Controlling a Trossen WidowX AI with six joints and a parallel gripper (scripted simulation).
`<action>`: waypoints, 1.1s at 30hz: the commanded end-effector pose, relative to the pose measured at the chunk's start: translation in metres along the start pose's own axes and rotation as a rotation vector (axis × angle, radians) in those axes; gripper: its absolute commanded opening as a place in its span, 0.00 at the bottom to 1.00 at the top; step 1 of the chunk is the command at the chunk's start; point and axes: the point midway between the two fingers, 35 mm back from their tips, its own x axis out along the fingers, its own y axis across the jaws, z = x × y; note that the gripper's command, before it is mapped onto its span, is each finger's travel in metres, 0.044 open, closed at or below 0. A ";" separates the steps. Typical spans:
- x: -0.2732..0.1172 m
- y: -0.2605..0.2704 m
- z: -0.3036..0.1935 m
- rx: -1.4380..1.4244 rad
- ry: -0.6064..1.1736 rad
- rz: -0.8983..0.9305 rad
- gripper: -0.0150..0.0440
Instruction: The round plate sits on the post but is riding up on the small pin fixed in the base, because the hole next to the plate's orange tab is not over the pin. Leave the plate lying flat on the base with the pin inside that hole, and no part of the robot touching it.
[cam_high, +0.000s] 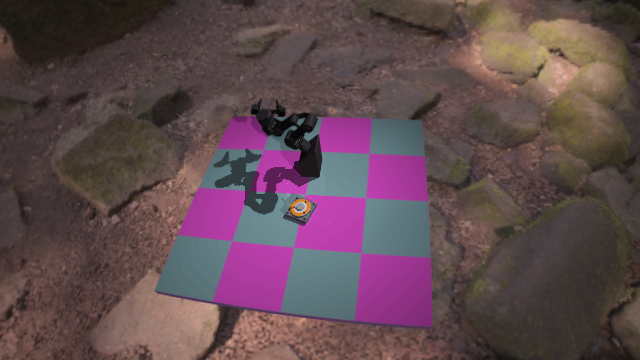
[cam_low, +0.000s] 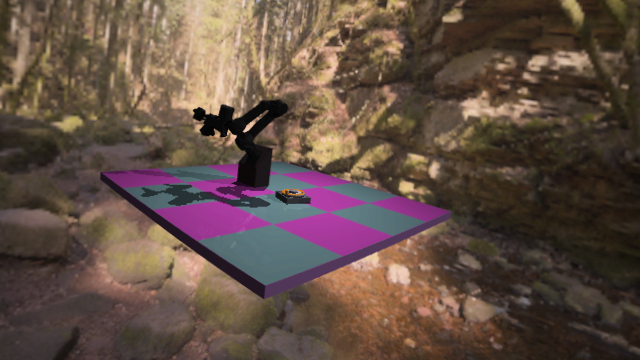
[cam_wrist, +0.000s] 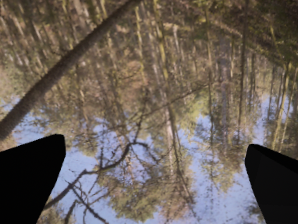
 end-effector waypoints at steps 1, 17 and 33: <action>0.000 -0.001 0.002 0.006 -0.011 -0.004 0.89; -0.112 -0.099 0.160 0.360 -0.909 -0.113 0.25; -0.354 -0.091 0.186 0.315 -1.675 0.181 0.25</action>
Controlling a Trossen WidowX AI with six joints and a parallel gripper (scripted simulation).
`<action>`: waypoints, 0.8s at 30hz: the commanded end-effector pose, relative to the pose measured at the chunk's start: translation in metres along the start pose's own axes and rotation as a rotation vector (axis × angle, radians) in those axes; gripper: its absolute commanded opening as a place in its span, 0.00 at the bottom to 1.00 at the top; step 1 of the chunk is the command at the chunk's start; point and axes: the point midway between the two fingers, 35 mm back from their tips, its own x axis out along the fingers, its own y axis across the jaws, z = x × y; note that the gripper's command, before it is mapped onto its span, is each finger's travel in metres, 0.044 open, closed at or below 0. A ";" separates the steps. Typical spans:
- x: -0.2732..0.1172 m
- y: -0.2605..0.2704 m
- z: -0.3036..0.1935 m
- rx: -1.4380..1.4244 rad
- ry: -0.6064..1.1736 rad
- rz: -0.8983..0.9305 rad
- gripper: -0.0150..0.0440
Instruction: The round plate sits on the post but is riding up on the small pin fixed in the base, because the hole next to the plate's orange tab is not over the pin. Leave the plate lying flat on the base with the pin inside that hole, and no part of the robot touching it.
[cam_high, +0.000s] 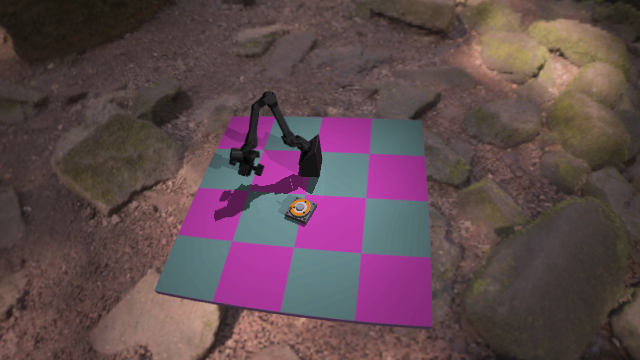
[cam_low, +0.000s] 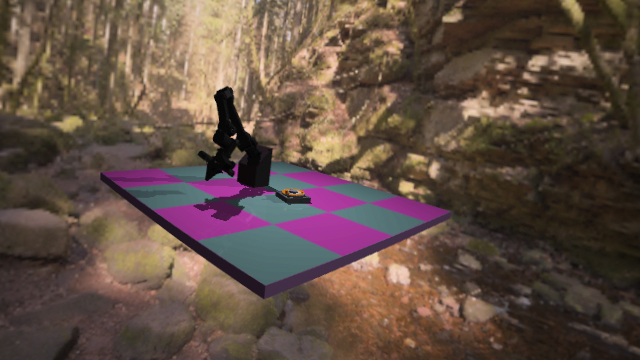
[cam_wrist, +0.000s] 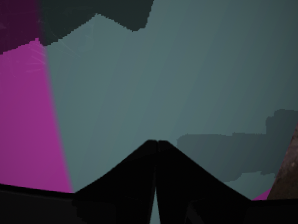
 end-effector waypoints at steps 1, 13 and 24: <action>-0.012 0.029 0.043 0.014 -0.095 0.103 0.25; -0.110 0.161 0.140 -0.014 -0.230 0.444 0.25; -0.188 0.249 0.140 -0.067 -0.161 0.518 0.25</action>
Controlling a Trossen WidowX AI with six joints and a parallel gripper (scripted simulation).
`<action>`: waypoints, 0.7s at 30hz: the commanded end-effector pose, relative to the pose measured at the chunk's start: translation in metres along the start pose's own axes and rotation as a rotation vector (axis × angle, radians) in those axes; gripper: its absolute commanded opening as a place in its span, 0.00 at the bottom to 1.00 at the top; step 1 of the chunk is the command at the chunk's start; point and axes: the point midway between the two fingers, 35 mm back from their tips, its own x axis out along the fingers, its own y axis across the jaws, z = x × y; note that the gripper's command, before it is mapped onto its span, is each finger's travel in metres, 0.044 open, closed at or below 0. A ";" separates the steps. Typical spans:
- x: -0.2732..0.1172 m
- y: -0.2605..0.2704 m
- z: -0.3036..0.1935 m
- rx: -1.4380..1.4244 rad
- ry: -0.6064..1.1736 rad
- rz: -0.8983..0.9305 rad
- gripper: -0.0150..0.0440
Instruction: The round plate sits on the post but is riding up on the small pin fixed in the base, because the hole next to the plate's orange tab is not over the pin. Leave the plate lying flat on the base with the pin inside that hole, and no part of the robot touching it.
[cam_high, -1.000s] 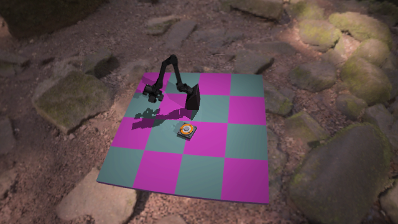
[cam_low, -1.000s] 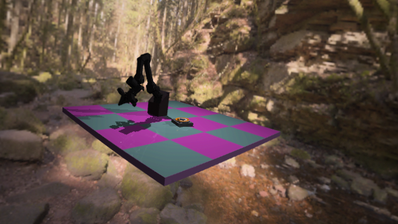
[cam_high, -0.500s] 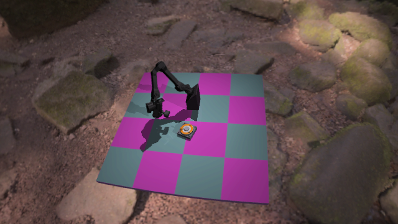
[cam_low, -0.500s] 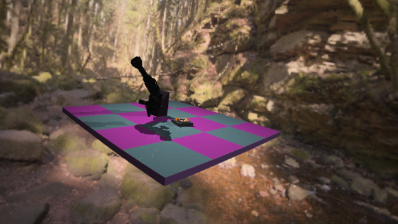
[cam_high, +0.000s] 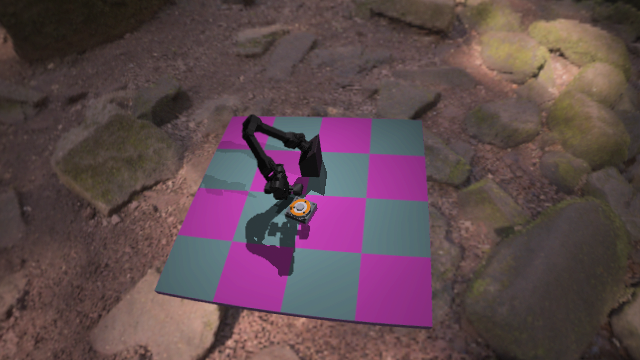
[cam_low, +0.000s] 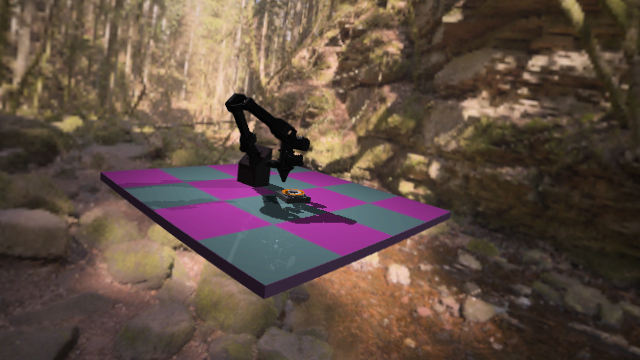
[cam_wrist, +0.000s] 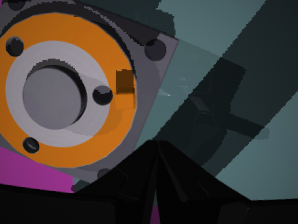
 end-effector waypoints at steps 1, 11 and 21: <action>-0.002 0.017 -0.007 0.002 0.028 0.000 0.25; 0.033 0.017 -0.008 0.002 0.028 -0.001 0.25; 0.047 0.016 -0.007 0.002 0.028 -0.003 0.25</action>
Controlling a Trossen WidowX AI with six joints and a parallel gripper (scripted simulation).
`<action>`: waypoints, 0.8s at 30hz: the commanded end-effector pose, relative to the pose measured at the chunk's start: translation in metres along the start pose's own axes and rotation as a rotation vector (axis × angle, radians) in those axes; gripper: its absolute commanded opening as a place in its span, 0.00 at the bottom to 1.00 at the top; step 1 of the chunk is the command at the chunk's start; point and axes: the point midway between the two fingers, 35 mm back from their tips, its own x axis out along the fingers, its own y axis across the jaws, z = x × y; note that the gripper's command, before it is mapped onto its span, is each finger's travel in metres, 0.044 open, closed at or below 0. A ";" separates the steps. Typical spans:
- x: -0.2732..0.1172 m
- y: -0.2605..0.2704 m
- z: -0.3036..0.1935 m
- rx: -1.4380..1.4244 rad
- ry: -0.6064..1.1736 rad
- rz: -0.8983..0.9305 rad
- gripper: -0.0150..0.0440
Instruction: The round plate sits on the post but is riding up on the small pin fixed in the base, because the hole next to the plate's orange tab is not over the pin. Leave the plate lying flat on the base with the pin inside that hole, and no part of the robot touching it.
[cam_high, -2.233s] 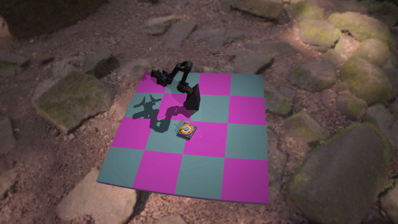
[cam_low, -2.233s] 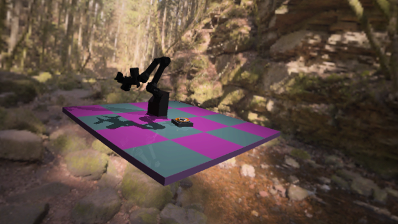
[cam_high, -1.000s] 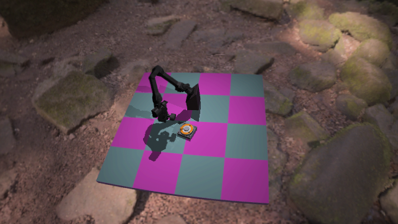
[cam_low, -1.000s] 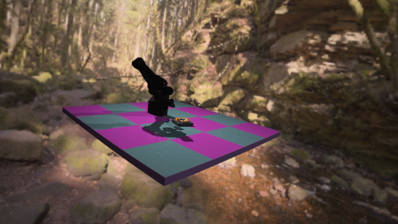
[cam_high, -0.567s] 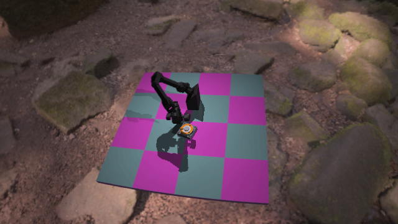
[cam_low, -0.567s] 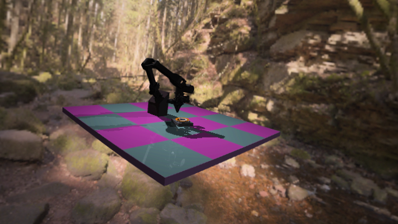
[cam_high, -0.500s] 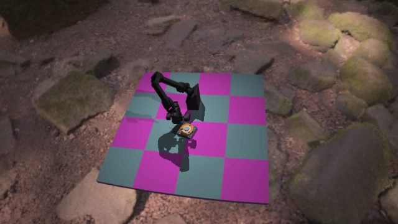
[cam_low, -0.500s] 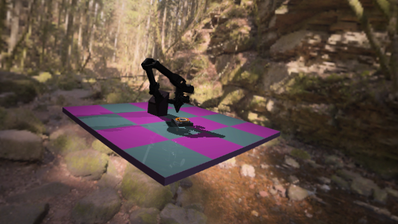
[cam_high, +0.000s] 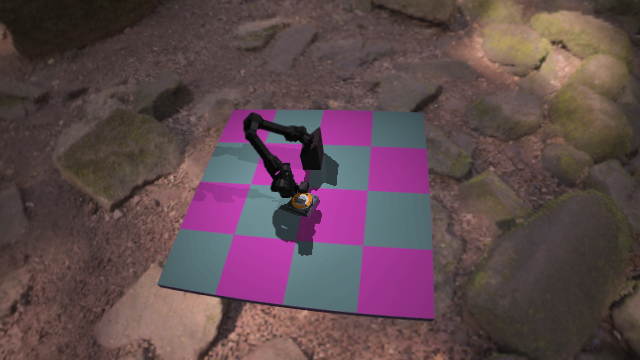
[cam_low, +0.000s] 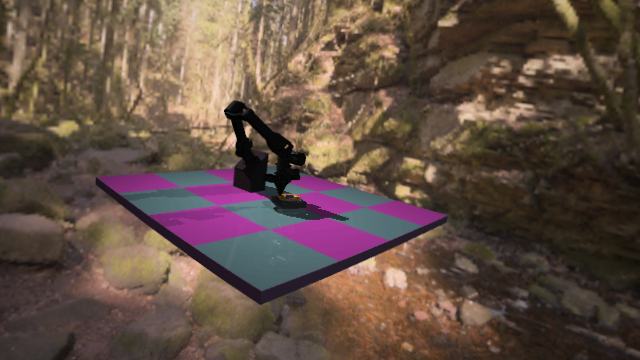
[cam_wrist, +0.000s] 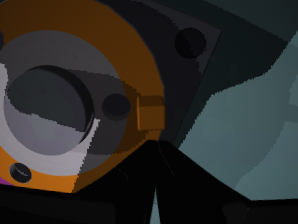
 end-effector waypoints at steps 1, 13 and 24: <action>0.003 0.000 0.001 -0.008 0.007 -0.004 0.25; 0.003 -0.002 0.016 -0.007 0.006 -0.005 0.25; 0.003 0.001 0.028 -0.007 0.005 -0.004 0.25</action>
